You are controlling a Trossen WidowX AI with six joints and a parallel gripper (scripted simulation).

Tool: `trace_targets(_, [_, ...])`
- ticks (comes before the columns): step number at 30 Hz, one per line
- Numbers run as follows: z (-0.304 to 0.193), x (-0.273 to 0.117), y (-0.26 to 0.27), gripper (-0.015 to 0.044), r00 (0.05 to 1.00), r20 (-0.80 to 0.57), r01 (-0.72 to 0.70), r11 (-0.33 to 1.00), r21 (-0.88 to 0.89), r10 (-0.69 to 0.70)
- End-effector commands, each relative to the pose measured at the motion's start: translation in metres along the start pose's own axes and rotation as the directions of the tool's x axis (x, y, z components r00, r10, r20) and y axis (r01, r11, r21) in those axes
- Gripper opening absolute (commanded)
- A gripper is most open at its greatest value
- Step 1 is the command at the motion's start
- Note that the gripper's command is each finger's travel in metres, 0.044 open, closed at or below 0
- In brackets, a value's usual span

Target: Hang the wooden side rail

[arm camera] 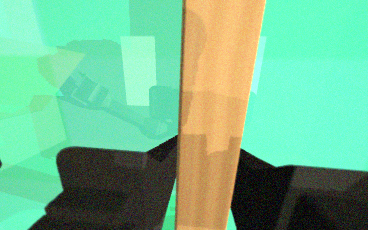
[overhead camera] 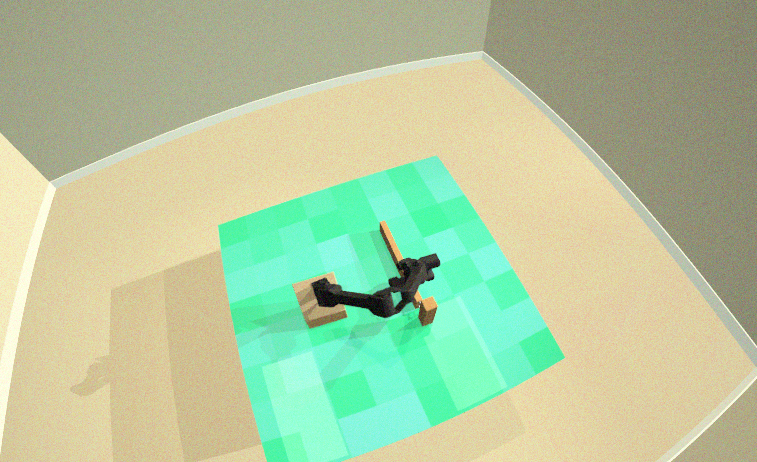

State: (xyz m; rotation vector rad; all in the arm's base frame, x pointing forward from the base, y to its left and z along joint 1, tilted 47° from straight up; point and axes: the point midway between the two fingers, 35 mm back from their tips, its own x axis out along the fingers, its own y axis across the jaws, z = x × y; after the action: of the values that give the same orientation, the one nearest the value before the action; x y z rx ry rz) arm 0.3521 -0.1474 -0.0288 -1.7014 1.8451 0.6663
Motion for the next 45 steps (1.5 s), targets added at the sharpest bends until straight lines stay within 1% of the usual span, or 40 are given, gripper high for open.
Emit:
trace_targets(1, [-0.0002,-0.0066,-0.0046,0.0000,1.000,0.000,0.018,1.000,0.010,-0.018])
trace_targets(45, [-0.0001,-0.0139,-0.0045,0.0000,1.000,0.000,0.018,1.000,0.010,-0.018])
